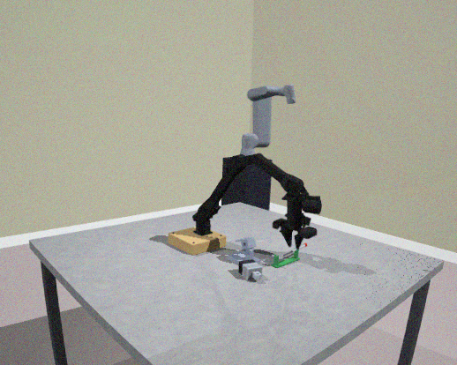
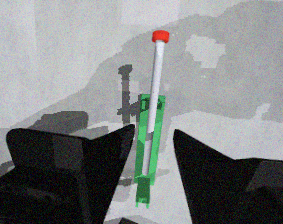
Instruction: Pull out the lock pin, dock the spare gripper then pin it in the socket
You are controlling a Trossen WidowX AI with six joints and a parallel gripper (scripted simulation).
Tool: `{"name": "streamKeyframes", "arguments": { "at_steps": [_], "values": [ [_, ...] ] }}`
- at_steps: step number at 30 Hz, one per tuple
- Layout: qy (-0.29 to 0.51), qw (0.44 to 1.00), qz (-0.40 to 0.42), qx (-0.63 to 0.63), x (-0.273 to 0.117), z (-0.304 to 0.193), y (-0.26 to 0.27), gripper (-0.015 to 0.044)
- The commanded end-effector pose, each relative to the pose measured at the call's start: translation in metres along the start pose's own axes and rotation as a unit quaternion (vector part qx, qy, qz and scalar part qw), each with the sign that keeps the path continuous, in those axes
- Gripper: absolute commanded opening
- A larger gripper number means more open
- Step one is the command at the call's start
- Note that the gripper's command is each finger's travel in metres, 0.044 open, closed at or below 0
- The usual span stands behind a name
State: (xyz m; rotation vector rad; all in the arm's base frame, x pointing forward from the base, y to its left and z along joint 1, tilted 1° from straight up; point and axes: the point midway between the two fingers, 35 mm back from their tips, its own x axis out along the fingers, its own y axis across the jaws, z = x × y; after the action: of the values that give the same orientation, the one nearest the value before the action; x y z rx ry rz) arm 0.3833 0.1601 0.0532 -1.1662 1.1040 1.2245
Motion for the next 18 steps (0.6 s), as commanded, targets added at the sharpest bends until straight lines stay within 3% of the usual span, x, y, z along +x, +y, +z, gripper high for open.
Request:
{"name": "streamKeyframes", "arguments": {
  "at_steps": [1, 18],
  "values": [
    [0.004, 1.000, 0.003, -0.002, 0.009, -0.002, 0.001, 0.0180],
    [0.004, 1.000, 0.003, -0.002, 0.035, -0.006, 0.003, 0.0180]
  ]
}}
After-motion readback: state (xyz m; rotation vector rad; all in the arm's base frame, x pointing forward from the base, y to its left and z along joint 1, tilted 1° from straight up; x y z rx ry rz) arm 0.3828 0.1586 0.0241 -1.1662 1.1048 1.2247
